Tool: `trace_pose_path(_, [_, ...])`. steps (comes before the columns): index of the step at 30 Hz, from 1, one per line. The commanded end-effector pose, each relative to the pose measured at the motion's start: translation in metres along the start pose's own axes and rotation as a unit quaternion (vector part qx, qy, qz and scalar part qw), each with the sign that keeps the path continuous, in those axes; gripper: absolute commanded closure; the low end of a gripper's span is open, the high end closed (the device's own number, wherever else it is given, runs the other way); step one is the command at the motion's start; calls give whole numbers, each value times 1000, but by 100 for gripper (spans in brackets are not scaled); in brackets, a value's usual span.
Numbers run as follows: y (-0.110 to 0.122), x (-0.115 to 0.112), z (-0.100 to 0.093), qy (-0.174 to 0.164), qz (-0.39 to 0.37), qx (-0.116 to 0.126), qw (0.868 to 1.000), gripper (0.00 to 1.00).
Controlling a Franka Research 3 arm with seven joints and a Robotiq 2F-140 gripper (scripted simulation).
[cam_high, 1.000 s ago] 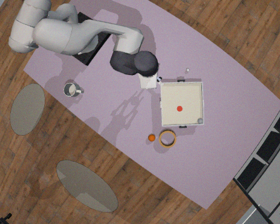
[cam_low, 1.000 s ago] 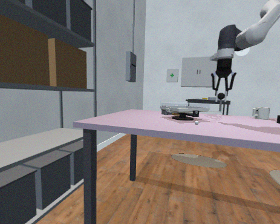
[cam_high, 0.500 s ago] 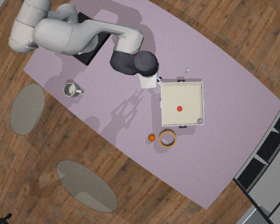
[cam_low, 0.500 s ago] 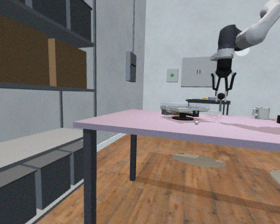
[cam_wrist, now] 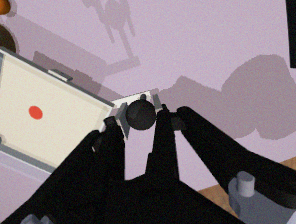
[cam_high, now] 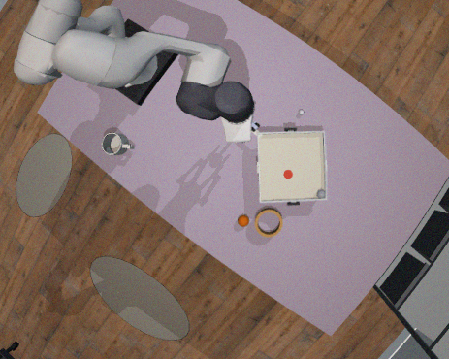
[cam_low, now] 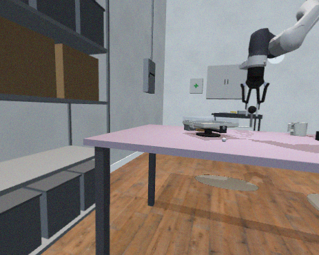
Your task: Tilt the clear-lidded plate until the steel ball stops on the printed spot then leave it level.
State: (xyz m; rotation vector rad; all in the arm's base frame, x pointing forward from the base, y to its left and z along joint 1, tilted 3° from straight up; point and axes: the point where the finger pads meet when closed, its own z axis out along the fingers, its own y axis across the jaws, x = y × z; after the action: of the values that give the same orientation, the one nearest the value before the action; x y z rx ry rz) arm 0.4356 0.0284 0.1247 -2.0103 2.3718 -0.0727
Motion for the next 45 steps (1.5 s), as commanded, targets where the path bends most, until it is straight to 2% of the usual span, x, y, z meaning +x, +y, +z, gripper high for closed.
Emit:
trace_pose_path(1, [2,0,4,0,-2,0,1000,100])
trace_pose_path(45, [3,6,7,0,-2,0,1000,100])
